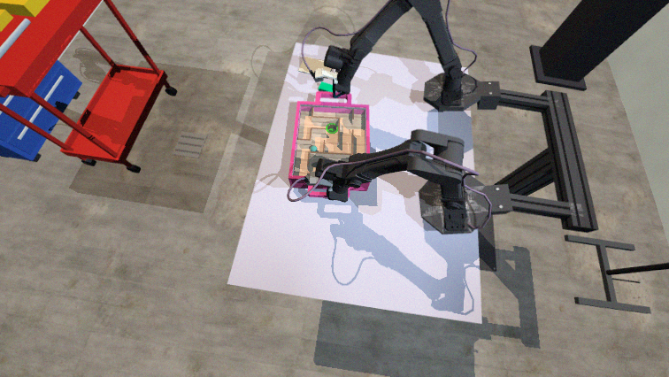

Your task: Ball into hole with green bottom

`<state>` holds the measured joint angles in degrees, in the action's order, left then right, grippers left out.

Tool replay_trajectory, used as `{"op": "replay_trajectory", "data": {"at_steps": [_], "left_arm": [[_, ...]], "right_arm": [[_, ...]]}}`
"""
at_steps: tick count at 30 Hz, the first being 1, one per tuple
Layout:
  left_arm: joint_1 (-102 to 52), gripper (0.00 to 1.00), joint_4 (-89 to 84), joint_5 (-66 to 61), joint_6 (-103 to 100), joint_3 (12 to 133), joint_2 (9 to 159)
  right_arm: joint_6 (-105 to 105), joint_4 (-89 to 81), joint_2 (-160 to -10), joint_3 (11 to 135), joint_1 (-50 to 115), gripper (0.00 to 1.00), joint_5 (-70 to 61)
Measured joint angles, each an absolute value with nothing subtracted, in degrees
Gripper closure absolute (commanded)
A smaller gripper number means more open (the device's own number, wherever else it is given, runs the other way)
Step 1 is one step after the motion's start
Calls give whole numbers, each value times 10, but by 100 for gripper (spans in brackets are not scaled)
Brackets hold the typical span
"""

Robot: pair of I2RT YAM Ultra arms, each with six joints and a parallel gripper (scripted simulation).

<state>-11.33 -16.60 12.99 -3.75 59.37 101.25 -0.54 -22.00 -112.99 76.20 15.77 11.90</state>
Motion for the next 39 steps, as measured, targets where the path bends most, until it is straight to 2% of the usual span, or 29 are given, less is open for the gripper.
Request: {"op": "replay_trajectory", "data": {"at_steps": [16,25,31,39], "left_arm": [[-113,100,-186,123,-37,621,1018],[-113,100,-132,123,-36,561,1009],[-114,100,-131,121,-35,560,998],[-116,100,-177,136,-37,608,1011]], "right_arm": [[-8,-255,-1136,797,157,100,123],[-4,-199,-1118,730,158,100,127],[-4,-200,-1105,729,160,100,127],[-6,-220,-1133,770,155,100,112]]}}
